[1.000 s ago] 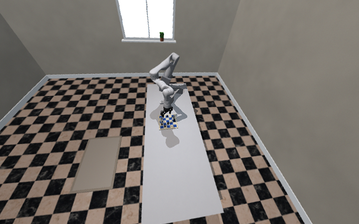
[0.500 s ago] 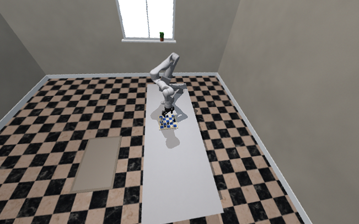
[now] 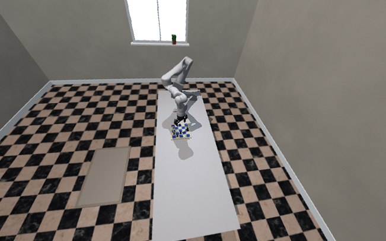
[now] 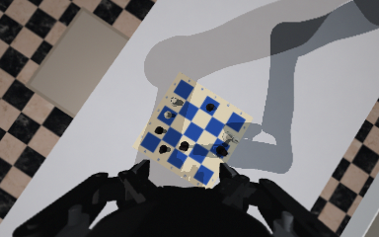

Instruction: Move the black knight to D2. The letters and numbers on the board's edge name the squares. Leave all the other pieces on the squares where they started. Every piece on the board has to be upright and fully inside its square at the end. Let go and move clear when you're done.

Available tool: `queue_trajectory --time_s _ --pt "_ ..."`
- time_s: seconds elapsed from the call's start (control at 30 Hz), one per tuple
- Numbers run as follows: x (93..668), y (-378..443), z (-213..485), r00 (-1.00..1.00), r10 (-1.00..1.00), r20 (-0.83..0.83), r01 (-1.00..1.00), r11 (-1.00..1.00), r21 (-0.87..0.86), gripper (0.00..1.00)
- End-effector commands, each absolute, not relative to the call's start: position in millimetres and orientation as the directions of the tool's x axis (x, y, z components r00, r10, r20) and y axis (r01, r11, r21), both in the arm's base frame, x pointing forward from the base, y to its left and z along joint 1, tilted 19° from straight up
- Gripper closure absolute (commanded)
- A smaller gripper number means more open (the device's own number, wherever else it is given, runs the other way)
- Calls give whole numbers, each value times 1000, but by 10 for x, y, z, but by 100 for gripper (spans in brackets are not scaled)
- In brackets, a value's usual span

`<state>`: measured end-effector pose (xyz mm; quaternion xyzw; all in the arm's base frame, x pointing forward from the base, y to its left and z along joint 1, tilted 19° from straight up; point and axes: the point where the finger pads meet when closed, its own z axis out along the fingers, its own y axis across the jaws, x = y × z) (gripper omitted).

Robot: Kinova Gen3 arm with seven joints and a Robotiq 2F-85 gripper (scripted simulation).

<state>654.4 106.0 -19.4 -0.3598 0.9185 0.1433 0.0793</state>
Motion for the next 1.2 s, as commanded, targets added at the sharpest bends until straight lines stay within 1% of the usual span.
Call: queue_trajectory --time_s 0.0,0.47,0.57,0.77,0.97,1.03,1.17 --pt "6550 1055 -181 -729 -637 -250 -683 702 205 0" --pt "6555 1063 -203 -789 -569 -230 -613 757 227 0" --pt "6557 1068 -217 -821 -528 -218 -570 786 239 0" --pt "6564 1080 -252 -894 -410 -182 -446 854 268 0" --pt "6572 1096 -299 -961 -244 -129 -272 915 297 0" --pt "6572 1096 -299 -961 -244 -129 -272 915 297 0" --pt "6577 1108 -335 -990 -113 -86 -135 940 312 0"
